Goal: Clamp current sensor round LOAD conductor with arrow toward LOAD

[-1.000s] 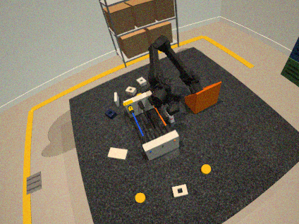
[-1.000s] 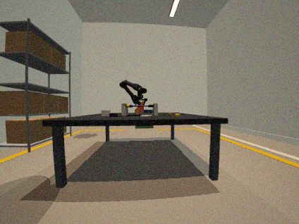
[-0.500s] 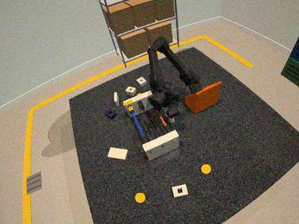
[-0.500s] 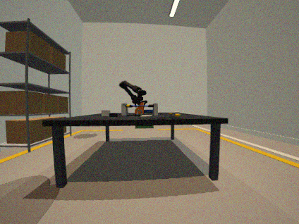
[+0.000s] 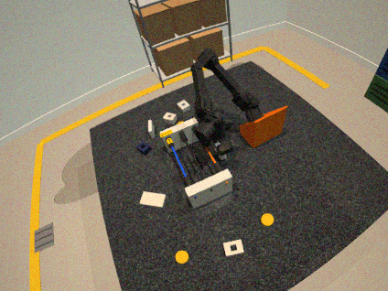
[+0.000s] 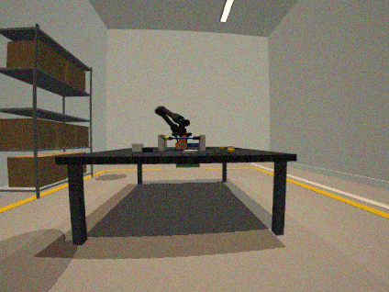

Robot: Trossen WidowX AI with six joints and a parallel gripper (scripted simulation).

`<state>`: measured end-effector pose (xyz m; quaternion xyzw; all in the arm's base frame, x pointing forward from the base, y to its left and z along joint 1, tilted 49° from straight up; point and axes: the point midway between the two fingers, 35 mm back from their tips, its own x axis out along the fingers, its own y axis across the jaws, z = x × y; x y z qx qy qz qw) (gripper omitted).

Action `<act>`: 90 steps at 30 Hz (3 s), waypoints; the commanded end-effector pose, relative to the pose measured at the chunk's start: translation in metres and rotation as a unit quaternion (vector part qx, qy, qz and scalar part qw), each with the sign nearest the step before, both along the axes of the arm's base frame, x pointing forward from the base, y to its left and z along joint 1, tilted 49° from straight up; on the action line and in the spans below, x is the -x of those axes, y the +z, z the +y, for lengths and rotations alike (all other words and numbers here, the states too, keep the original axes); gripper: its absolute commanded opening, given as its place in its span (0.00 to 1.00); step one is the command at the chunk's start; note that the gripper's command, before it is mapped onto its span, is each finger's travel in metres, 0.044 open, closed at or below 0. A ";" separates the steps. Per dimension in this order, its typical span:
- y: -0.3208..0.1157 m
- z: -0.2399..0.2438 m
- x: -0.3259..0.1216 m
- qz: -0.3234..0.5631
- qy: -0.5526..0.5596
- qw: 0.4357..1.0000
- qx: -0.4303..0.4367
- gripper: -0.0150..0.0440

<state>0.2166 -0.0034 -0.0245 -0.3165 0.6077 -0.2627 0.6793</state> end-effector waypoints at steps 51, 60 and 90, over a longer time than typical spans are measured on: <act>0.090 0.111 -0.011 -0.080 -0.070 0.994 -0.017 0.25; 0.092 0.121 -0.046 -0.178 -0.158 0.971 -0.036 0.25; 0.094 0.121 -0.162 -0.476 -0.422 0.767 -0.084 0.25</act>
